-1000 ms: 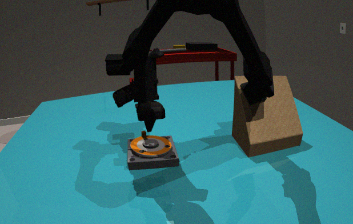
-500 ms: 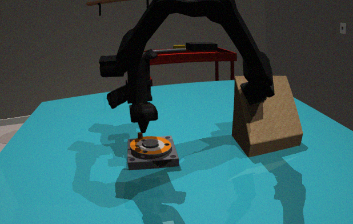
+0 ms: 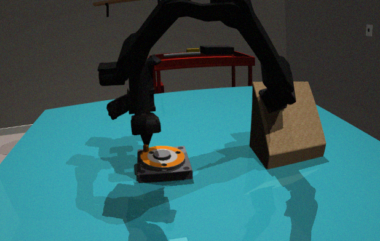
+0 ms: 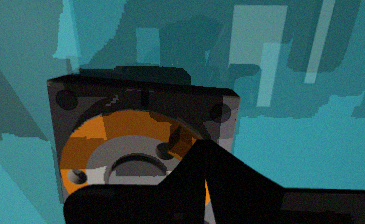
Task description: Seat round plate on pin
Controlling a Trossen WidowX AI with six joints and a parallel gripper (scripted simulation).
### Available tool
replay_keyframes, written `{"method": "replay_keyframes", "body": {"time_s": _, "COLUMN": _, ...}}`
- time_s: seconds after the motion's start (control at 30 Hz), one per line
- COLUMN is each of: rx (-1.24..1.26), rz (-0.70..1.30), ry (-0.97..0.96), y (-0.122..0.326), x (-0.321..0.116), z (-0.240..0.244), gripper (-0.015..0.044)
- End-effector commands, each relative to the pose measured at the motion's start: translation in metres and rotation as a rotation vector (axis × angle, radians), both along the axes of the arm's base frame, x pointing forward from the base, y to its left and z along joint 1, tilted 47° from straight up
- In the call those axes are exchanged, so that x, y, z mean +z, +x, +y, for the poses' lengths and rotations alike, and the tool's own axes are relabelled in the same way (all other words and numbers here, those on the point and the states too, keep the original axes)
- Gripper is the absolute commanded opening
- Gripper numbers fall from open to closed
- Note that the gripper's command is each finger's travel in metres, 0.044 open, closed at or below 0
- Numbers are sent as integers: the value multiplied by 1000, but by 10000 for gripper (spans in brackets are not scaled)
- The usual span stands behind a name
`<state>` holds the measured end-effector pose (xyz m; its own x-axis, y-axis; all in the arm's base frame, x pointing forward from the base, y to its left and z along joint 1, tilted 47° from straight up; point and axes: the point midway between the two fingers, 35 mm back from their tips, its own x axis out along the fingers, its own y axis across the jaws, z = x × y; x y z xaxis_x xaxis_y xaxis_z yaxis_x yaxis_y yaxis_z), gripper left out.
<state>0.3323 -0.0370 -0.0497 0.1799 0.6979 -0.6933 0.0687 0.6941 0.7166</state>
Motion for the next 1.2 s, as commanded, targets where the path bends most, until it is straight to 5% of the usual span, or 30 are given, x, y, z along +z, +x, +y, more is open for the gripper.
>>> {"method": "replay_keyframes", "body": {"time_s": 0.0, "rx": 2, "rz": 3, "ry": 7, "y": 5, "x": 5, "z": 3, "gripper": 0}}
{"method": "replay_keyframes", "body": {"time_s": 1.17, "rx": 2, "rz": 2, "ry": 6, "y": 17, "x": 28, "z": 6, "gripper": 0}}
